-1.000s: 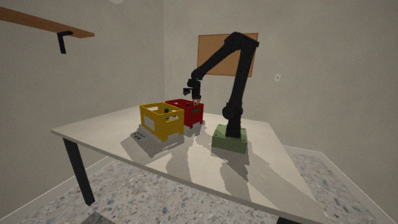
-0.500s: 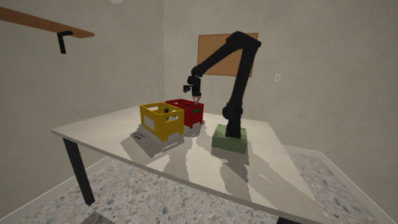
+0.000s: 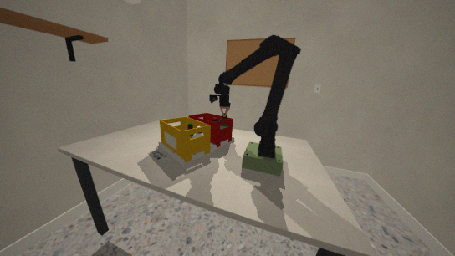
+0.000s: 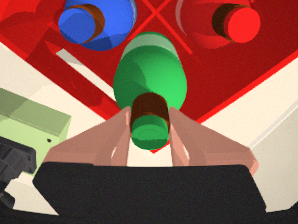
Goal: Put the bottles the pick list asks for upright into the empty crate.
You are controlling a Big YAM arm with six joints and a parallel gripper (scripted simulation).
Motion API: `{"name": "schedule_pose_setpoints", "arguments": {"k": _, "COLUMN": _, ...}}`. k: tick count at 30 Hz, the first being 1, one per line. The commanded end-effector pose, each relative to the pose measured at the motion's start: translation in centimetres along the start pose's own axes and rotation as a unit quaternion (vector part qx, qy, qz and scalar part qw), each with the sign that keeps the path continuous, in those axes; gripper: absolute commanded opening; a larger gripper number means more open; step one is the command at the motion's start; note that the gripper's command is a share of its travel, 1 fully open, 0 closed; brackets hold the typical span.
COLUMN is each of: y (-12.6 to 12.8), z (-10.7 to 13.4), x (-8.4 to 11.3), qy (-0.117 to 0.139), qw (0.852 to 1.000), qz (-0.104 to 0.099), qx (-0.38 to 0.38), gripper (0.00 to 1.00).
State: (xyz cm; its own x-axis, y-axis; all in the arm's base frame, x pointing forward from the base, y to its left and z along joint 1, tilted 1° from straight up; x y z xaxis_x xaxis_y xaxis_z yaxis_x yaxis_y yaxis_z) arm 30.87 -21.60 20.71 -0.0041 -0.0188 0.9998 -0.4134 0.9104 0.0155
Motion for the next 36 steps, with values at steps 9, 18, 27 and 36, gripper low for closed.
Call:
{"name": "schedule_pose_setpoints", "arguments": {"k": 9, "y": -1.2, "z": -0.4, "x": 6.1, "qy": -0.017, "qw": 0.999, "qz": 0.035, "qx": -0.002, "gripper": 0.0}}
{"name": "schedule_pose_setpoints", "arguments": {"k": 18, "y": -1.1, "z": -0.3, "x": 7.3, "qy": -0.017, "qw": 0.999, "qz": 0.035, "qx": -0.002, "gripper": 0.0}}
{"name": "schedule_pose_setpoints", "arguments": {"k": 27, "y": -1.1, "z": -0.2, "x": 8.8, "qy": -0.017, "qw": 0.999, "qz": 0.035, "qx": -0.002, "gripper": 0.0}}
{"name": "schedule_pose_setpoints", "arguments": {"k": 36, "y": -1.0, "z": -0.1, "x": 10.0, "qy": -0.017, "qw": 0.999, "qz": 0.035, "qx": -0.002, "gripper": 0.0}}
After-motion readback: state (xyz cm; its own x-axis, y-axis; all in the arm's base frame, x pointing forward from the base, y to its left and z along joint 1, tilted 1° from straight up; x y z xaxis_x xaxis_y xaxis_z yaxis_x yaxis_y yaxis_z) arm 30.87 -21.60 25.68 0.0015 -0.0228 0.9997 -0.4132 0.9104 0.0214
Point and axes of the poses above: the point where the finger pads meet when closed, its own x axis back along the fingers, its own y axis across the jaws, z = x × y, the point moved 8 cm from there along x, back along the fingers, and after that the axes turned 1 degree about x, right-handed, at the moved point
